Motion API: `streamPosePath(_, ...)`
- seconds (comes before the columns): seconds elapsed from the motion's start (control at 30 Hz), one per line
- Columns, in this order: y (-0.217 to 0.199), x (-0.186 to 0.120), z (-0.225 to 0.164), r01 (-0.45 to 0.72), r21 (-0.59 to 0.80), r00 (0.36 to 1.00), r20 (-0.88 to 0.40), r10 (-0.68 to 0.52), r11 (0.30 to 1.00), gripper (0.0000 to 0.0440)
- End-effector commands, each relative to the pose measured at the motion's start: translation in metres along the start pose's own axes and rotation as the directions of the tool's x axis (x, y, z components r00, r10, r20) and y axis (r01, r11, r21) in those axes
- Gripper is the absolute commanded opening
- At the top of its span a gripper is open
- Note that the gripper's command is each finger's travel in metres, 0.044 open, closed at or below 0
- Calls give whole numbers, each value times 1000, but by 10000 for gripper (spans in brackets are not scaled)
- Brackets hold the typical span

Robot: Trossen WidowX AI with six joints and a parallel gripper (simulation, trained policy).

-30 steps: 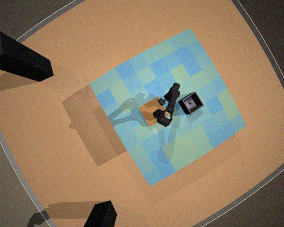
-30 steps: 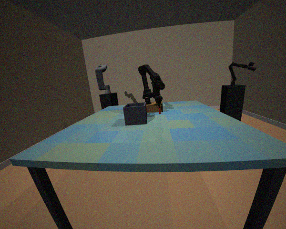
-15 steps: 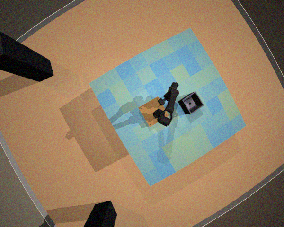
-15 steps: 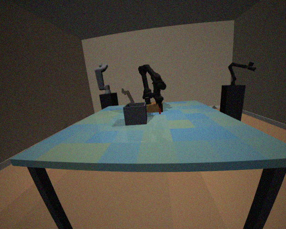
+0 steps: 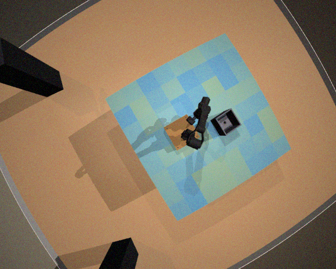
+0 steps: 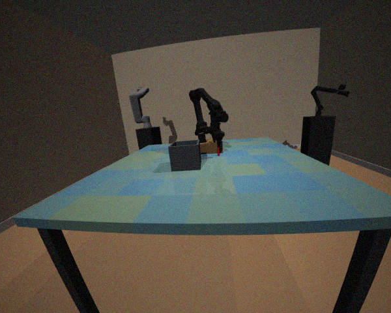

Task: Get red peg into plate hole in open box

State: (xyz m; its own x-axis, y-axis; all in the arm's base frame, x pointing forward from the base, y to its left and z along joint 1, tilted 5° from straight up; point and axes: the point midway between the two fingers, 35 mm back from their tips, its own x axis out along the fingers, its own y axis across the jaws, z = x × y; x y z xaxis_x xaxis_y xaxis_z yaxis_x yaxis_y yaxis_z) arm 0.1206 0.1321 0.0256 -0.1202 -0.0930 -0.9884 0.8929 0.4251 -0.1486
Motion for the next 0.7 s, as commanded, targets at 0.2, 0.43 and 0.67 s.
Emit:
streamPosePath(0.2,-3,27,36,32,-29,978,207,-25,999,440)
streamPosePath(0.43,3,36,19,20,-3,993,119,-20,1000,377)
streamPosePath(0.67,18,50,6,-12,4,998,62,12,1000,217)
